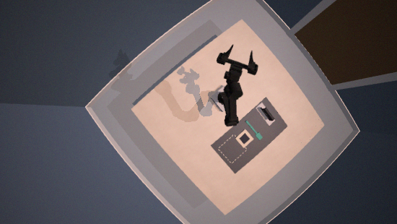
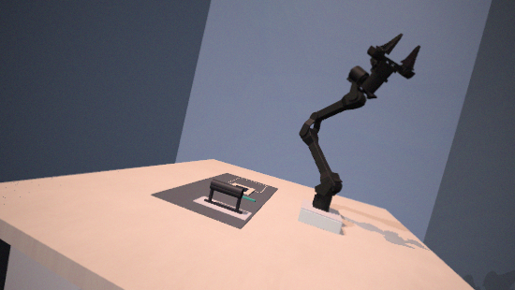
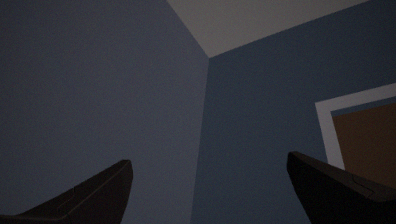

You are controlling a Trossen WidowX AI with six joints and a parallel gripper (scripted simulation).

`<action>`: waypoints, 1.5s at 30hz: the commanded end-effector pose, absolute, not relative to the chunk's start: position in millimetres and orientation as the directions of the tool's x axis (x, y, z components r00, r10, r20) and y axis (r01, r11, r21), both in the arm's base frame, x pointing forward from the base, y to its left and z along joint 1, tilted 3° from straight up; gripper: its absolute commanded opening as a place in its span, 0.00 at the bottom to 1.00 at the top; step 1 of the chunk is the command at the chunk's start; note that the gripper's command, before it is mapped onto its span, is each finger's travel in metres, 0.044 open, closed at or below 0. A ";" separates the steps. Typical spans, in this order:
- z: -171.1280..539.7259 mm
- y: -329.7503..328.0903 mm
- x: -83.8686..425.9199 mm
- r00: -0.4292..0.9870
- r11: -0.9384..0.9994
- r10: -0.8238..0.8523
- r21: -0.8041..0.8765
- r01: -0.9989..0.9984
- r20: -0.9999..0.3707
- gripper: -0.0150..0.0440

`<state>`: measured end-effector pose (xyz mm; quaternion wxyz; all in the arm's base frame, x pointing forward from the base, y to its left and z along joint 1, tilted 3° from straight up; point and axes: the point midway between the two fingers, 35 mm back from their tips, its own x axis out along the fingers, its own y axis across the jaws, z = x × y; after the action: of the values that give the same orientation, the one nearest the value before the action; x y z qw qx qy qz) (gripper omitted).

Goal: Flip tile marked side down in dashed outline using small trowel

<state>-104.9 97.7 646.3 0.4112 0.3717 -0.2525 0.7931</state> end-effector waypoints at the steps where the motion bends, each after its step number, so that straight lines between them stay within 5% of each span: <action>1: 646.3 97.7 -104.9 -0.386 -0.534 0.464 -0.095 -0.840 0.797 0.89; 11: 646.3 97.7 -104.9 -0.385 -0.534 0.465 -0.095 -0.840 0.797 0.44; 21: 646.3 97.7 -104.9 -0.386 -0.534 0.464 -0.095 -0.840 0.797 0.42; 25: 646.3 97.6 -104.9 -0.386 -0.534 0.464 -0.095 -0.840 0.797 0.25; 37: 646.3 97.6 -104.9 -0.386 -0.534 0.464 -0.095 -0.840 0.797 0.25; 41: 646.3 97.6 -104.9 -0.386 -0.534 0.464 -0.095 -0.840 0.797 0.42; 45: 646.3 97.7 -105.0 -0.386 -0.534 0.464 -0.095 -0.840 0.797 0.42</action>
<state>-104.9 97.7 646.3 0.4112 0.3717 -0.2525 0.7931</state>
